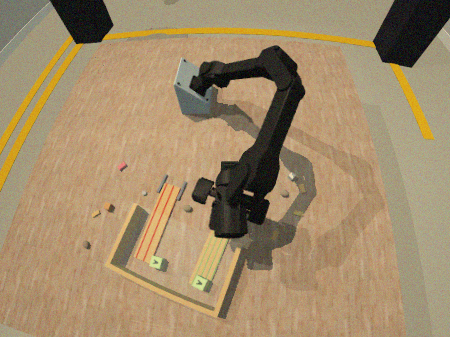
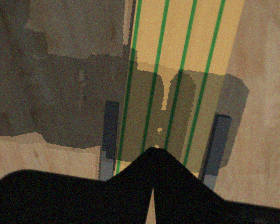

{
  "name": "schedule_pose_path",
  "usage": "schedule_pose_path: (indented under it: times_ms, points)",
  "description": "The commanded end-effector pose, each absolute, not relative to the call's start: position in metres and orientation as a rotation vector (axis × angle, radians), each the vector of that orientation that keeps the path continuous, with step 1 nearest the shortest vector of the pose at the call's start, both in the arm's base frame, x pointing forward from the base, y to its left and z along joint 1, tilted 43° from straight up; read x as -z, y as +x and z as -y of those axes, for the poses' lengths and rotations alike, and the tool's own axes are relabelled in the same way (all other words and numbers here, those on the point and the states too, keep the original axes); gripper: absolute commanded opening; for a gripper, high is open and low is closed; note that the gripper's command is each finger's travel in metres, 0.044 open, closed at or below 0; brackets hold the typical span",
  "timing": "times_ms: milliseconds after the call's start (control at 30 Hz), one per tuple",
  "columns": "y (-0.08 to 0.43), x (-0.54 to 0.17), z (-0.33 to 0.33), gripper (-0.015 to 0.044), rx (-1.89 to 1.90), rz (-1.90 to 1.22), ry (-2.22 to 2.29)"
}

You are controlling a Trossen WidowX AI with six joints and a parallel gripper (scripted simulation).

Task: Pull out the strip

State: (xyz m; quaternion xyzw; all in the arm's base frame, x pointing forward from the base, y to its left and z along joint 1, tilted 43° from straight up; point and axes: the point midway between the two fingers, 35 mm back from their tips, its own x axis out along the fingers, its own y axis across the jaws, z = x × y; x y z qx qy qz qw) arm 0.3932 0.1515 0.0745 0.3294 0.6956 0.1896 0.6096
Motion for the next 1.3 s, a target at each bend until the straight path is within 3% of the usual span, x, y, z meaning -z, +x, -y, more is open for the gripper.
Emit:
schedule_pose_path:
  times_ms: [0, 1267]
  points:
    - [0.3904, -0.0659, -0.1560, 0.0000, -0.431, -1.614, 0.762]
    - [0.3891, -0.0584, -0.1623, 0.0000, -0.431, -1.614, 0.762]
